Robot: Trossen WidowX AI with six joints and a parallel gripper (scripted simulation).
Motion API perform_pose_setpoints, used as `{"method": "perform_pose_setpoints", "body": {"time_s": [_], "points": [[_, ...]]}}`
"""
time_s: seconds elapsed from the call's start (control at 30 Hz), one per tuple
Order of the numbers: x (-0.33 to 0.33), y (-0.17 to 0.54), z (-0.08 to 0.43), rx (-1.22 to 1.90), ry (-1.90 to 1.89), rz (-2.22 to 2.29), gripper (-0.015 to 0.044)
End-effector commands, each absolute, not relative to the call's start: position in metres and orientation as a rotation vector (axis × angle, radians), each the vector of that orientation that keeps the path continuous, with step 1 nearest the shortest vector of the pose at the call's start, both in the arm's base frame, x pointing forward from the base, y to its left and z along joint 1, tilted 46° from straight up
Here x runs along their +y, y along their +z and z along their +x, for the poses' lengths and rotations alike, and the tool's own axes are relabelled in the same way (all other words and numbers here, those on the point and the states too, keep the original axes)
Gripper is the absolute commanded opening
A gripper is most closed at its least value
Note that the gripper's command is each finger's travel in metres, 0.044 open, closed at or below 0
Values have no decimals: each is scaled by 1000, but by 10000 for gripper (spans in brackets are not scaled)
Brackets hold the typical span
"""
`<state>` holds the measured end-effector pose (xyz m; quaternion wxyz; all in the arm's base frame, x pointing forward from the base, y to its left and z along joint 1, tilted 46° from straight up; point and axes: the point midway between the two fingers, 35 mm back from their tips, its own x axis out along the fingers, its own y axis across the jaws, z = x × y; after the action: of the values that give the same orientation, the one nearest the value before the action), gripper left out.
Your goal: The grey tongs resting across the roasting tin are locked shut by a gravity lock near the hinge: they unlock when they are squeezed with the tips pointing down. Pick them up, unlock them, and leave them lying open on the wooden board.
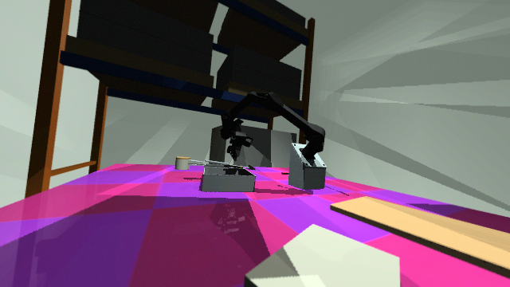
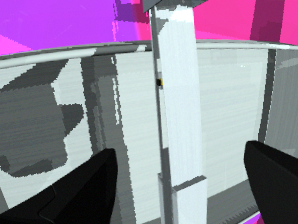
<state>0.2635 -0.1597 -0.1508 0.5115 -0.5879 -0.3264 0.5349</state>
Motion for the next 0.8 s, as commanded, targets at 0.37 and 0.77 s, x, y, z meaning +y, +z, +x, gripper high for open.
{"method": "perform_pose_setpoints", "body": {"time_s": [0.37, 0.77], "points": [[-158, -152, 268, -815, 1229, -1439, 260], [-150, -155, 271, -813, 1234, -1433, 260]]}}
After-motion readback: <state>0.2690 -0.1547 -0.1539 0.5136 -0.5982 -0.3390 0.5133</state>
